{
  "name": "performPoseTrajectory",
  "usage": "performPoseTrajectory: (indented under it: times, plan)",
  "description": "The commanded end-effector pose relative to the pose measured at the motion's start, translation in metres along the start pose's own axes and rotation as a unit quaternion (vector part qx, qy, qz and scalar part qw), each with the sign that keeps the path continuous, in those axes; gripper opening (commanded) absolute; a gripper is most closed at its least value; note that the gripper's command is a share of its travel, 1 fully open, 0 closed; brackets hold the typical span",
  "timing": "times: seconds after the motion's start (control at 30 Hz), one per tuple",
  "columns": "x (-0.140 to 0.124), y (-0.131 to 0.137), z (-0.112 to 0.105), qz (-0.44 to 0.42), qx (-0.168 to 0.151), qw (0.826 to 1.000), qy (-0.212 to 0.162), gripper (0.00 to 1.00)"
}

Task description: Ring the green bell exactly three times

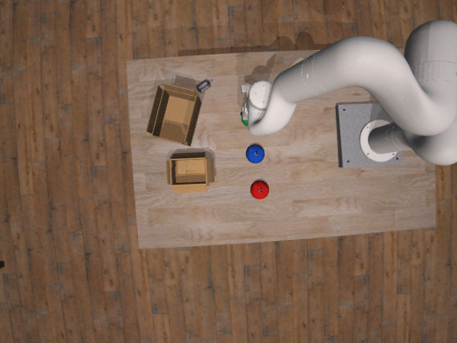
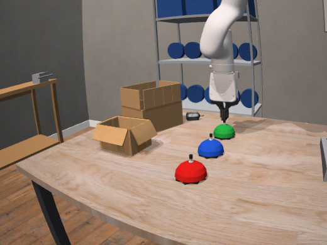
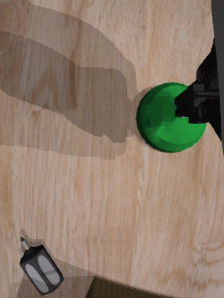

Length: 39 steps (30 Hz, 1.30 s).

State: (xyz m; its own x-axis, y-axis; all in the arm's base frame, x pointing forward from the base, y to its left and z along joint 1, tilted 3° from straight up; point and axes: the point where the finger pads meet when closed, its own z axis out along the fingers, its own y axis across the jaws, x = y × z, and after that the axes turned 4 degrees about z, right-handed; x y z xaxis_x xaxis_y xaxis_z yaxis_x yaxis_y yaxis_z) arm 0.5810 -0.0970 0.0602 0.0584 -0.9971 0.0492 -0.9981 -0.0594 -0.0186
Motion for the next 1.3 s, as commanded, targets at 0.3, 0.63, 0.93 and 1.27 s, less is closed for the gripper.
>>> performPoseTrajectory:
  times: [0.3,0.63,0.93,1.27]
  plan:
    - [0.0002,-0.001,0.0003,0.0,0.001,1.0,0.0,0.0]
    - [0.0002,-0.001,0.0037,0.0,0.001,1.0,0.0,0.0]
    - [0.0002,-0.001,0.0037,0.0,0.001,1.0,0.0,0.0]
    - [0.0002,-0.001,0.0037,0.0,0.001,1.0,0.0,0.0]
